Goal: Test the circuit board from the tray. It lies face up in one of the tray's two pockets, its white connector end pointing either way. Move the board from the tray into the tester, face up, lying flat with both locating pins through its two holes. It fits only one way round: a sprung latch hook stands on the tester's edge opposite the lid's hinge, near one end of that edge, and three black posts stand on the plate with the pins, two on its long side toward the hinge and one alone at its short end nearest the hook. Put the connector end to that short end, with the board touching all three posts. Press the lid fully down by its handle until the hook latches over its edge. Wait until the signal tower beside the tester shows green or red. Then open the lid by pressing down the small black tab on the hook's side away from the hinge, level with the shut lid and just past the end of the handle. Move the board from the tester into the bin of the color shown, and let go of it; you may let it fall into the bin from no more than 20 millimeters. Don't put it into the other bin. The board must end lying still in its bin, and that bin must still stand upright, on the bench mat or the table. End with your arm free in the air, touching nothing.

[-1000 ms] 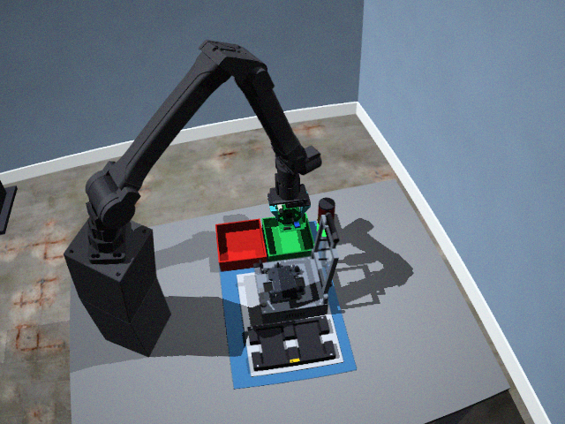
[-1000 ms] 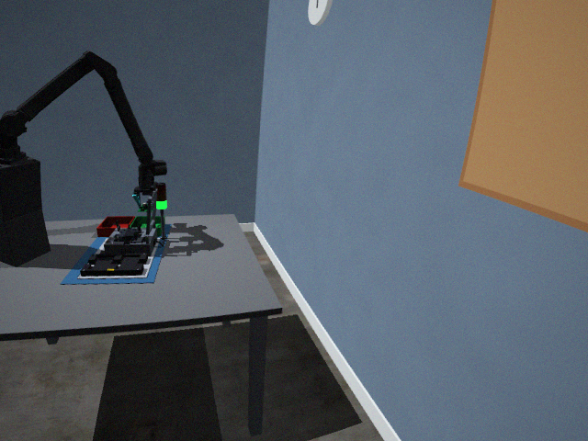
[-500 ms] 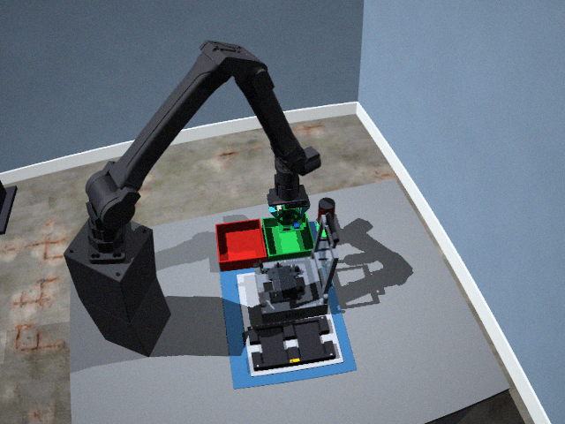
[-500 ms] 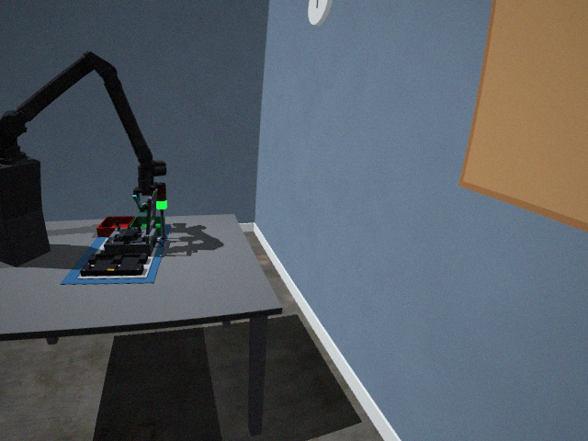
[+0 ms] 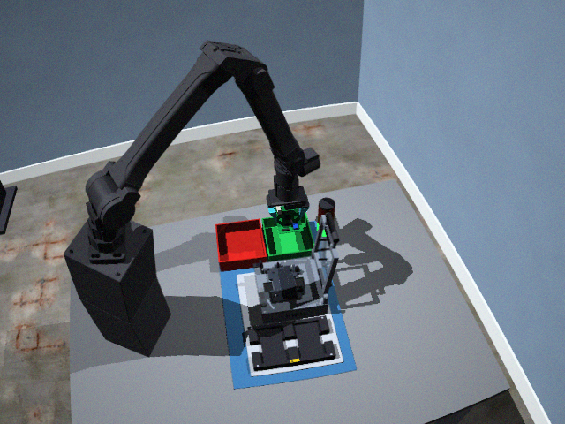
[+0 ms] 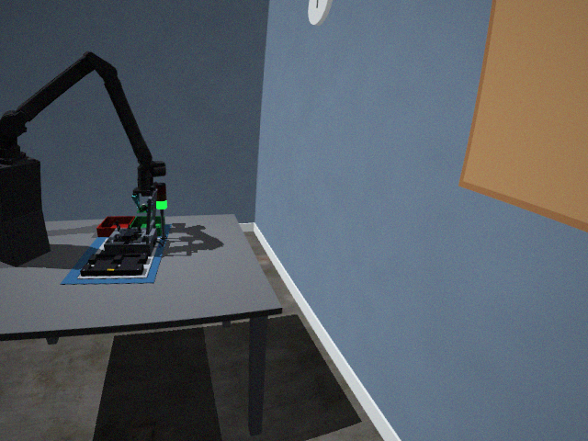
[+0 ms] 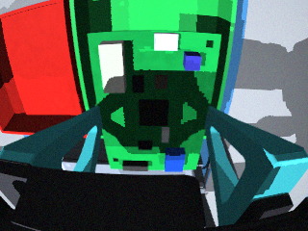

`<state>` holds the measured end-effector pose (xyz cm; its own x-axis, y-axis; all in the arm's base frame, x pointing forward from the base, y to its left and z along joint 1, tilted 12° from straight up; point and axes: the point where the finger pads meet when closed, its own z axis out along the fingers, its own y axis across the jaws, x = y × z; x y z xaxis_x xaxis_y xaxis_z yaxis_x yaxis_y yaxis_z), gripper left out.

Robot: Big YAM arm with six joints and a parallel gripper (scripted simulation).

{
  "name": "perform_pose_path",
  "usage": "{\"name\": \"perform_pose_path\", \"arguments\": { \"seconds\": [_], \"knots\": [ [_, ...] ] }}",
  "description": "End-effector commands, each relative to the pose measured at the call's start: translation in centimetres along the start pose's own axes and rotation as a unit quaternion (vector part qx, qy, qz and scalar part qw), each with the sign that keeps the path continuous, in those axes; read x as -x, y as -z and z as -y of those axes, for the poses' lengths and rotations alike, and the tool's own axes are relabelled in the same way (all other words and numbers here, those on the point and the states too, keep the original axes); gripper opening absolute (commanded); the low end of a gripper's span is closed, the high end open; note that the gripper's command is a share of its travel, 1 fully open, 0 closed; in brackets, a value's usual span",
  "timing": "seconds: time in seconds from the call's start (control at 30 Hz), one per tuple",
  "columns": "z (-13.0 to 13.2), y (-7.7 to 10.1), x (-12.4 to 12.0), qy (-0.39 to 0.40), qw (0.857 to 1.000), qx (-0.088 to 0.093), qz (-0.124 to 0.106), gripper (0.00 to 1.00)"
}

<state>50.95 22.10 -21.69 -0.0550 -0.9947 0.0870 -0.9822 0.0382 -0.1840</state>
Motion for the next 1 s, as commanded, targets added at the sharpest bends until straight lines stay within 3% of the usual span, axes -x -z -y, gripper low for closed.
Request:
{"name": "perform_pose_path", "arguments": {
  "seconds": [0.0,0.97],
  "knots": [
    [-0.03,-0.76,-0.50,-0.005,1.000,0.001,-0.001,0.72],
    [0.10,-0.76,-0.44,-0.005,1.000,0.000,-0.001,0.72]
  ]
}}
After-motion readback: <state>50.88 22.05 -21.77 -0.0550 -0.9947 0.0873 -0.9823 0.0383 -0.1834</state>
